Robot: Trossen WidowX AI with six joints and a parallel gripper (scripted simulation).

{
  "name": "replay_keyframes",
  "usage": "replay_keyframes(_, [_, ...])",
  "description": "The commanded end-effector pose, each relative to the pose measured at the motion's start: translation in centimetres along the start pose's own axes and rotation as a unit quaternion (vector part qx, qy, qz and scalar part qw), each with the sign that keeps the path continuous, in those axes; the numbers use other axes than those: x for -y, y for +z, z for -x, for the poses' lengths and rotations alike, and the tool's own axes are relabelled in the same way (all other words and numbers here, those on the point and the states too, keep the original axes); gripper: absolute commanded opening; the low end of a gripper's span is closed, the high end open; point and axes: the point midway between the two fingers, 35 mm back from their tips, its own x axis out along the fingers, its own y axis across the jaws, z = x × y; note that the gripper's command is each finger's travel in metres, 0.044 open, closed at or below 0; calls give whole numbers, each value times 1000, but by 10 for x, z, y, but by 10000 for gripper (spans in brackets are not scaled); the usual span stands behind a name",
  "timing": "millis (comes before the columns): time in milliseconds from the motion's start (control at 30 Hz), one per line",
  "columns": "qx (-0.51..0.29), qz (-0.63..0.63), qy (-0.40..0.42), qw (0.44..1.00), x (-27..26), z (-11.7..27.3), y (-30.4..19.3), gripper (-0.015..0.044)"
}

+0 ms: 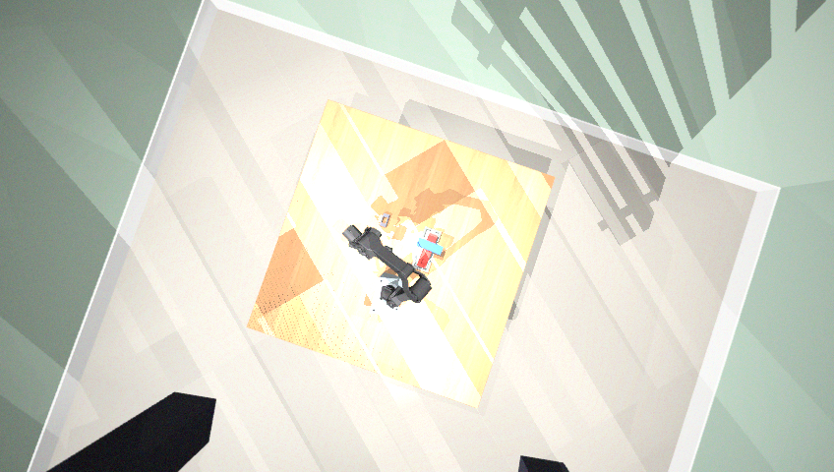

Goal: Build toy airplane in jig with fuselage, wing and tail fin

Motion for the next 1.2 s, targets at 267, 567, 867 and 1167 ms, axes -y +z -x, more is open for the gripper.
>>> replay_keyframes(267, [-2,-14,-3,1000,-5,-60,-7,440])
replay_keyframes(567, [-2,-15,-3,1000,-4,-75,-7,440])
replay_keyframes(867, [-1,-14,-3,1000,-5,-88,-7,440])
replay_keyframes(1167, [-1,-15,-3,1000,-5,-102,-6,440])
